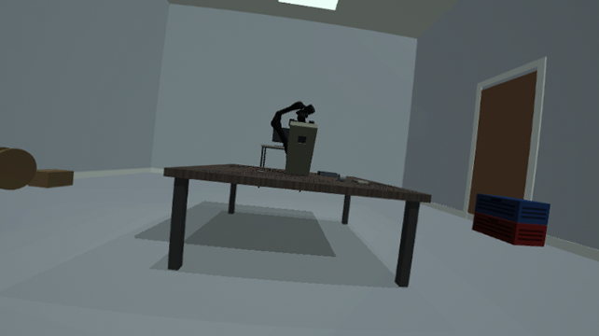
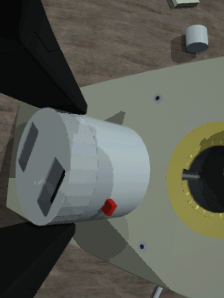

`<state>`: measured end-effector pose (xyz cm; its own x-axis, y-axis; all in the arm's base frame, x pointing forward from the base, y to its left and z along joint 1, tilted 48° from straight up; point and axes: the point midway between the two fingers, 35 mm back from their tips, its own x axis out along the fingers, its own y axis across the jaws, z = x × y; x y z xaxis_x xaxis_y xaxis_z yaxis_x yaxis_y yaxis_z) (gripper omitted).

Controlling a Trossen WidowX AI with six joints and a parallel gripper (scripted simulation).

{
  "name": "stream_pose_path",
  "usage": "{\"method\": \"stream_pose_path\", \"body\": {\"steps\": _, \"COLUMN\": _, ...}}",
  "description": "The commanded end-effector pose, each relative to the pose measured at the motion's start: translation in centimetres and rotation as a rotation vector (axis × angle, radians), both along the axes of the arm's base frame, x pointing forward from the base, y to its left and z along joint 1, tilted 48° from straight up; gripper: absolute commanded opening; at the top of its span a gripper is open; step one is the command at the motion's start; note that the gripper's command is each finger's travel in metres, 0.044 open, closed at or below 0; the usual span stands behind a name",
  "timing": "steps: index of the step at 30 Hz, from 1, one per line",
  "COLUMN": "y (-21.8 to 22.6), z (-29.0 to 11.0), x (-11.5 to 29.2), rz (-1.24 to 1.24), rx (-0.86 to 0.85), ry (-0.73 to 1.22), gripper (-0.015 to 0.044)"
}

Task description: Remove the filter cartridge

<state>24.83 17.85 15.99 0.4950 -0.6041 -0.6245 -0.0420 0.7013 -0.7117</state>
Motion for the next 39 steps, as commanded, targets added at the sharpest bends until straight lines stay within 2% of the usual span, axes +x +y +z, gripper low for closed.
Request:
{"method": "stream_pose_path", "body": {"steps": 1, "y": 1.1, "z": -1.2, "x": 0.0, "rz": -0.011, "rx": -0.004, "ry": 0.007, "gripper": 0.0}}
{"method": "stream_pose_path", "body": {"steps": 14, "y": 4.8, "z": -6.6, "x": 0.3, "rz": -0.041, "rx": -0.014, "ry": 0.009, "gripper": 0.0}}
{"method": "stream_pose_path", "body": {"steps": 17, "y": 4.6, "z": -6.4, "x": 0.1, "rz": -0.019, "rx": -0.02, "ry": 0.036, "gripper": 0.0}}
{"method": "stream_pose_path", "body": {"steps": 39, "y": 12.5, "z": -18.6, "x": -11.1, "rz": 0.637, "rx": 0.01, "ry": 0.749, "gripper": 0.0}}
